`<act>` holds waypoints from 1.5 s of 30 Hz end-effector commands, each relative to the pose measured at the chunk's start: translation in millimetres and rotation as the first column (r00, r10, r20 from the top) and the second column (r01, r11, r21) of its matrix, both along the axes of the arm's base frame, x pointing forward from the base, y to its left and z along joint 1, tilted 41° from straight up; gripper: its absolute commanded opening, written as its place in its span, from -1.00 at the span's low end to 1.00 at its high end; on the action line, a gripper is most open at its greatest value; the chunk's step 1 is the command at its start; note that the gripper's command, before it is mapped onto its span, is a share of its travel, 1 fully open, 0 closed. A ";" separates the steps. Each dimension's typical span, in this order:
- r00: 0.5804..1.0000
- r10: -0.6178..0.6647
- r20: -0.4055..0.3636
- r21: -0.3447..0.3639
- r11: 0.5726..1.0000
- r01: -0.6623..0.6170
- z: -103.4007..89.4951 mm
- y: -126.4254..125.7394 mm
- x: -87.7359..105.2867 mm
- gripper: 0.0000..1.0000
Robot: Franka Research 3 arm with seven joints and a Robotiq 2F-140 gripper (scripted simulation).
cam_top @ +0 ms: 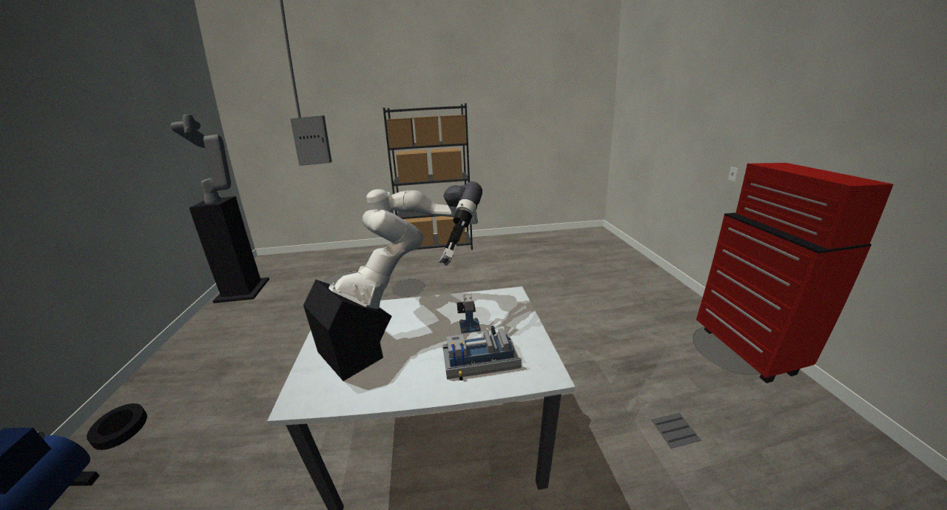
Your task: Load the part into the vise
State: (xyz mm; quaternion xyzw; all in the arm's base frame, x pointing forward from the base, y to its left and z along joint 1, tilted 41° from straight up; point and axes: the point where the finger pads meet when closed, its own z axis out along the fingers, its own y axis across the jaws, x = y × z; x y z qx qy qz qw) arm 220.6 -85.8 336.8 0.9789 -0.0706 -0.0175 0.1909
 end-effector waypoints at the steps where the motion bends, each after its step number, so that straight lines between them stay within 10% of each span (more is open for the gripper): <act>1: 0.989 -0.146 0.025 0.033 0.989 0.145 -6.3 10.2 -3.8 -1.00; 22: 0.860 -0.510 0.033 0.120 0.856 0.503 -20.8 27.4 8.7 -1.00; 45: 0.515 -0.857 -0.015 0.222 0.500 0.837 -44.9 34.7 46.4 -1.00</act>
